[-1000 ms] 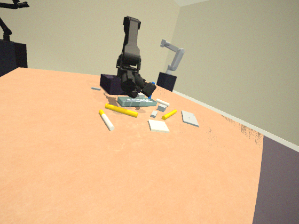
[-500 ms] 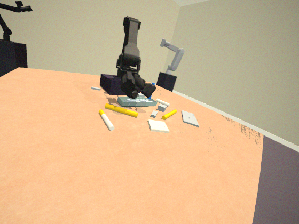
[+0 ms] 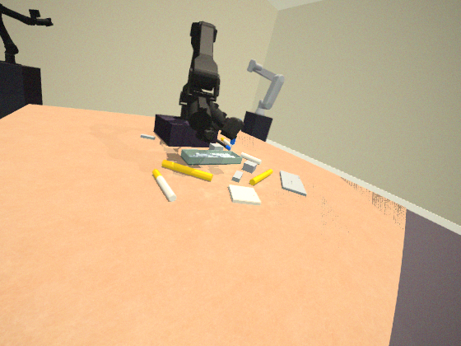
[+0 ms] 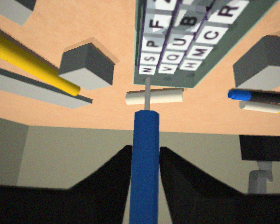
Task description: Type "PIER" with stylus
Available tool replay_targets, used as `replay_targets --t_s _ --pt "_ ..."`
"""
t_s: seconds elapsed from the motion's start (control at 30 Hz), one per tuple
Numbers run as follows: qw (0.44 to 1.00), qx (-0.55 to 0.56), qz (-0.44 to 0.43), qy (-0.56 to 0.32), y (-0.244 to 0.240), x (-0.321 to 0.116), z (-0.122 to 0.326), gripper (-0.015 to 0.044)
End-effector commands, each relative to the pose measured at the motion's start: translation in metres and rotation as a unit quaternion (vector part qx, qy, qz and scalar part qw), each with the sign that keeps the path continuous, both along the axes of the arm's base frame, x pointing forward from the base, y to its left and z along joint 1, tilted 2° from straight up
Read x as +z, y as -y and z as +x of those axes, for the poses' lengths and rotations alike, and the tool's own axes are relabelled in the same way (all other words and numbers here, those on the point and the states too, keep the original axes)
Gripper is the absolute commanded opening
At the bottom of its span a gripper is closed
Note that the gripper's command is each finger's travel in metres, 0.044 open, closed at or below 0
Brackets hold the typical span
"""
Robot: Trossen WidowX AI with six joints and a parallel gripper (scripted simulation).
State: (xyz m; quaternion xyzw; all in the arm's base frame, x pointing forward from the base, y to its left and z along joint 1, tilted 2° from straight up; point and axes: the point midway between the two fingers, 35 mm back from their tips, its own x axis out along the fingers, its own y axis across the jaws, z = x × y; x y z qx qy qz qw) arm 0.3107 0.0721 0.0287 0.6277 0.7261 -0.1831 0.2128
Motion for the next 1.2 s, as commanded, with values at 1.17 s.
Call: replay_targets --t_s 1.17 --pt "1.0 -0.001 0.0 -0.004 0.084 -0.001 -0.031 0.0"
